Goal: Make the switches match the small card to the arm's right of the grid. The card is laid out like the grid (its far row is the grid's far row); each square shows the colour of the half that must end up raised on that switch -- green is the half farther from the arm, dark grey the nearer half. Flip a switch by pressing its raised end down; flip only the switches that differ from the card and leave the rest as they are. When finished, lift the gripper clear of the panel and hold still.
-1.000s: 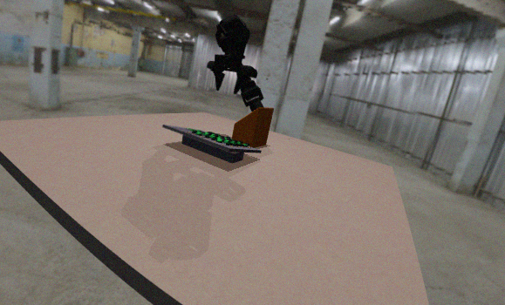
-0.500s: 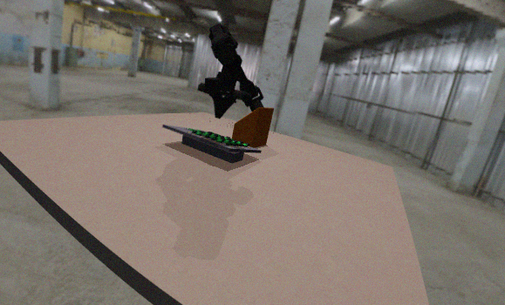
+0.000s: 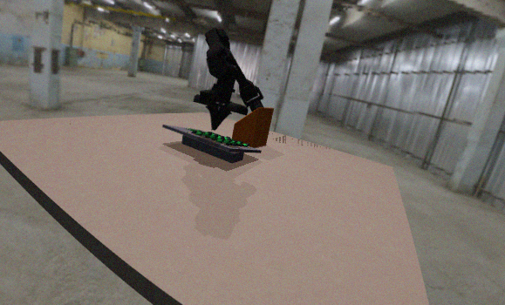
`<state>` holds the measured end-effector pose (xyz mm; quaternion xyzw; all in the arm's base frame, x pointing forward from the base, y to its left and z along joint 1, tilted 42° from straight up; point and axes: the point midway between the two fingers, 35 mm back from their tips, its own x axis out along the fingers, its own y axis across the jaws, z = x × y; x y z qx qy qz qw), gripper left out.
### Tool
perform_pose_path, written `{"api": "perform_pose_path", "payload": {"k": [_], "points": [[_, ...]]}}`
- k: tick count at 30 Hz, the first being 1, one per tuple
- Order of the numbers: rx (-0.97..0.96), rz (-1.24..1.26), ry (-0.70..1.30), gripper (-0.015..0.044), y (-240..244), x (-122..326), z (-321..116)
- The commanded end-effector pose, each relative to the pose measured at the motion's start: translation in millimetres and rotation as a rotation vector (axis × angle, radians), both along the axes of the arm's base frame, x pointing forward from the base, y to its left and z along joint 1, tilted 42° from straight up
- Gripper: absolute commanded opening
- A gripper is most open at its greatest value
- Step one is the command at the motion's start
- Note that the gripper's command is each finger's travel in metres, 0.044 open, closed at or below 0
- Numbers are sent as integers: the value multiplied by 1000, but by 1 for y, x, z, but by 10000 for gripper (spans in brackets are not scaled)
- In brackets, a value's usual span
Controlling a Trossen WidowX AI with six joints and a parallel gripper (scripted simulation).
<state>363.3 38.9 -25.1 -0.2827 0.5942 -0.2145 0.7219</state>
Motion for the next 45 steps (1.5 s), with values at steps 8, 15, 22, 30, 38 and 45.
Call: {"api": "perform_pose_path", "payload": {"k": [8,15,22,30,38,45], "points": [[-9,3,12,0,-9,1,-12],[-9,3,11,0,-12,2,-15],[-9,3,11,0,-12,2,-15],[-9,3,11,0,-12,2,-15],[-9,3,11,0,-12,2,-15],[-9,3,11,0,-12,2,-15]]}}
